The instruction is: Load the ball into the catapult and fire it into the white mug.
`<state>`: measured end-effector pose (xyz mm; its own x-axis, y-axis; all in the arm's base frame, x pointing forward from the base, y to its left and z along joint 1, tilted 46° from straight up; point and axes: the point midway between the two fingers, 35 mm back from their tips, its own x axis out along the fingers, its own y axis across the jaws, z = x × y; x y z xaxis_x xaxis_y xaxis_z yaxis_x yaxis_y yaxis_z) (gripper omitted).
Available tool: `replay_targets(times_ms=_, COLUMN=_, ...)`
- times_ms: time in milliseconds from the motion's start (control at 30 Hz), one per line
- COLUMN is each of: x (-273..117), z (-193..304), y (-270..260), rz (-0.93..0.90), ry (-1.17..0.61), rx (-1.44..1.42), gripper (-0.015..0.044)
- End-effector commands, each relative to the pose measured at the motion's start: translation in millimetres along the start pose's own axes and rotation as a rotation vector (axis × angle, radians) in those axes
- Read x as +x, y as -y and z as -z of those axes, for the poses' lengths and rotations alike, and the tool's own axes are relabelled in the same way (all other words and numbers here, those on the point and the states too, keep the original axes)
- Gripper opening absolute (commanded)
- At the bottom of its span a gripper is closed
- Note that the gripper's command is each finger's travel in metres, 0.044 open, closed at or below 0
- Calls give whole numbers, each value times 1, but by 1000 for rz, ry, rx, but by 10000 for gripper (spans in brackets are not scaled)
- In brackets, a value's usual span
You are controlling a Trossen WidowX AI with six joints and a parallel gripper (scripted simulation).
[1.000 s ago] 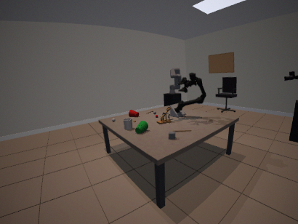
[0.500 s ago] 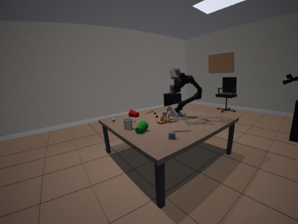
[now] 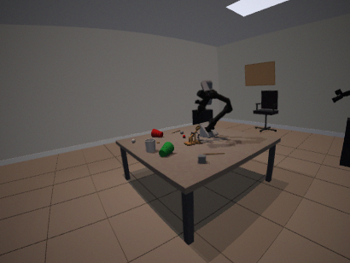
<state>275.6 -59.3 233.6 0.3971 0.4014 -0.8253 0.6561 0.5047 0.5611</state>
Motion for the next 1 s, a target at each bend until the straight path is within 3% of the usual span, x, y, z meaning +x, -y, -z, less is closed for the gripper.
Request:
replay_targets(times_ms=0, x=28, z=0, y=3, rz=13, ry=-121, rx=-109, gripper=440)
replay_targets(times_ms=633, x=126, z=21, y=22, rz=-73, ry=-559, rx=-545, gripper=440)
replay_targets(times_ms=900, x=130, z=22, y=24, rz=-79, ry=-574, rx=-558, gripper=440)
replay_targets(times_ms=967, x=130, z=22, y=24, rz=-79, ry=-574, rx=-558, gripper=388)
